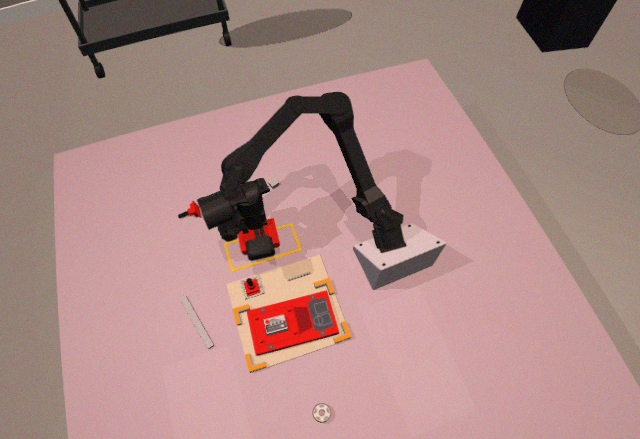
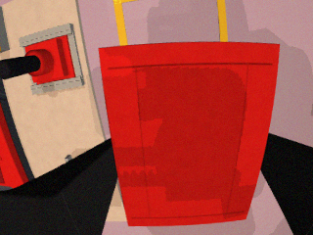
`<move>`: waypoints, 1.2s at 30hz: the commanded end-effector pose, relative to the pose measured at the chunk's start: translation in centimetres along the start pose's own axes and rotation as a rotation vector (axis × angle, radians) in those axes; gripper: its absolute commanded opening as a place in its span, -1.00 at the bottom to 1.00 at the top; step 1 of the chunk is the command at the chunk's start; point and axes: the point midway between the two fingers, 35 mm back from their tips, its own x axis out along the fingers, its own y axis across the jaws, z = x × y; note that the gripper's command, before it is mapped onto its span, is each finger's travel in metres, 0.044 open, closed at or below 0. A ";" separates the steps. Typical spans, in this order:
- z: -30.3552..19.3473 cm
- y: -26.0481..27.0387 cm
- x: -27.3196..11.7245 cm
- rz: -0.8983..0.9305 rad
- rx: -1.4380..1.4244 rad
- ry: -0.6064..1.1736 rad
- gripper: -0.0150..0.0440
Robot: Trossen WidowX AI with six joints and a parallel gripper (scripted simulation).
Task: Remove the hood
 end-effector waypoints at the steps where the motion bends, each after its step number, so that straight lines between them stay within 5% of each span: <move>1: -0.1 -0.1 0.4 -0.005 -0.003 0.001 -0.49; 36: -0.2 -0.2 2.8 -0.008 -0.003 0.000 -0.49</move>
